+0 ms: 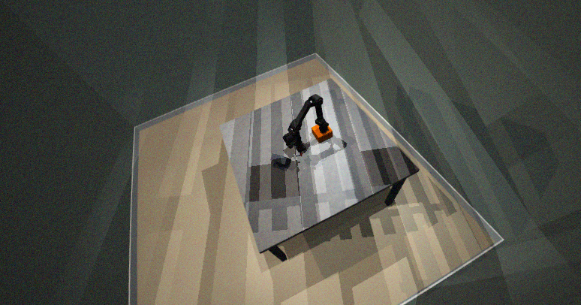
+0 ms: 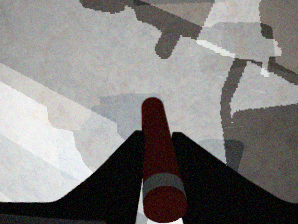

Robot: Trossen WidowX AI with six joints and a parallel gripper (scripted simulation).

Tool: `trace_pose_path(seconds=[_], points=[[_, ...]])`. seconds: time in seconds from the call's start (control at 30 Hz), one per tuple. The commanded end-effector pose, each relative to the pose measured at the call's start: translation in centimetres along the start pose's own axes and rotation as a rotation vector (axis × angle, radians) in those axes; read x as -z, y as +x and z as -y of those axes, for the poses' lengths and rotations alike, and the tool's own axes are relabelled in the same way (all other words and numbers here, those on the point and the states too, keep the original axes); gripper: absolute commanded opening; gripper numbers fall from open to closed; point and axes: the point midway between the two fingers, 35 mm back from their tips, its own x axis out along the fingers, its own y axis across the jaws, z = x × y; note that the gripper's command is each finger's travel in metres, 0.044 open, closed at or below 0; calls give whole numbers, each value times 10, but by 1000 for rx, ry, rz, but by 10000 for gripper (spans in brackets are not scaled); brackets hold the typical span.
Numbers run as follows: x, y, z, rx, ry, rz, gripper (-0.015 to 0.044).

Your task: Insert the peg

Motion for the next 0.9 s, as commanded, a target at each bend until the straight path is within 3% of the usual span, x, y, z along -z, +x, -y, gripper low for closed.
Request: trace_pose_path(seconds=[0.0, 0.87], points=[[-1, 2, 3, -21, 10, 4, 0], [-17, 1, 22, -137, 69, 75, 0]])
